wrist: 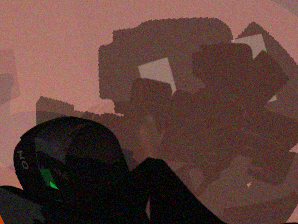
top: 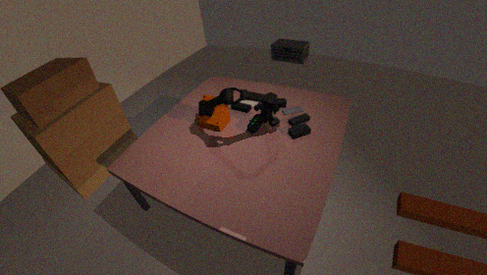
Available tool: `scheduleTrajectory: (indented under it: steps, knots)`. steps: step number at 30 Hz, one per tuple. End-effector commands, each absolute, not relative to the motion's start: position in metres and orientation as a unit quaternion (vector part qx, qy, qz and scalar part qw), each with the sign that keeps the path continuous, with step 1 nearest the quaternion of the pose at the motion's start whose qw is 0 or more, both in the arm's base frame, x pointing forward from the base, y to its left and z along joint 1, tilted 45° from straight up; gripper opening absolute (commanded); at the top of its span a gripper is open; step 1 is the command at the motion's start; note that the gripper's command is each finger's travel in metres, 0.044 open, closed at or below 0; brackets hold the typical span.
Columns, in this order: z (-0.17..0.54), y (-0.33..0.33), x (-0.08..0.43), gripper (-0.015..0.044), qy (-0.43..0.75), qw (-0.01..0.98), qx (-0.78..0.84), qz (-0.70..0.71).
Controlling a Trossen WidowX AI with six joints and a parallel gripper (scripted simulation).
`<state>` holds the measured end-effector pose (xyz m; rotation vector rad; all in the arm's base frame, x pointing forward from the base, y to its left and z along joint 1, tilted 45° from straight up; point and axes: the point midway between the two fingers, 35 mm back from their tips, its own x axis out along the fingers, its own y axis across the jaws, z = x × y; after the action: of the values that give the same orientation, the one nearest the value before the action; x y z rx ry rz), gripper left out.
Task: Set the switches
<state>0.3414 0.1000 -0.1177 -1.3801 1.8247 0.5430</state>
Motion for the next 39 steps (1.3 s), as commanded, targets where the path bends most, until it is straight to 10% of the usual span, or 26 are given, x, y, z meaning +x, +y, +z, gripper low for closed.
scheduleTrajectory:
  steps: [1, 16, 39]
  knots:
    - [-0.11, 0.108, 0.356, 0.0, 0.716, 0.386, -0.541, 0.213]
    - [-0.066, 0.131, 0.398, 0.0, 0.717, 0.379, -0.544, 0.216]
    - [-0.033, 0.093, 0.299, 0.0, 0.545, 0.322, -0.727, 0.265]
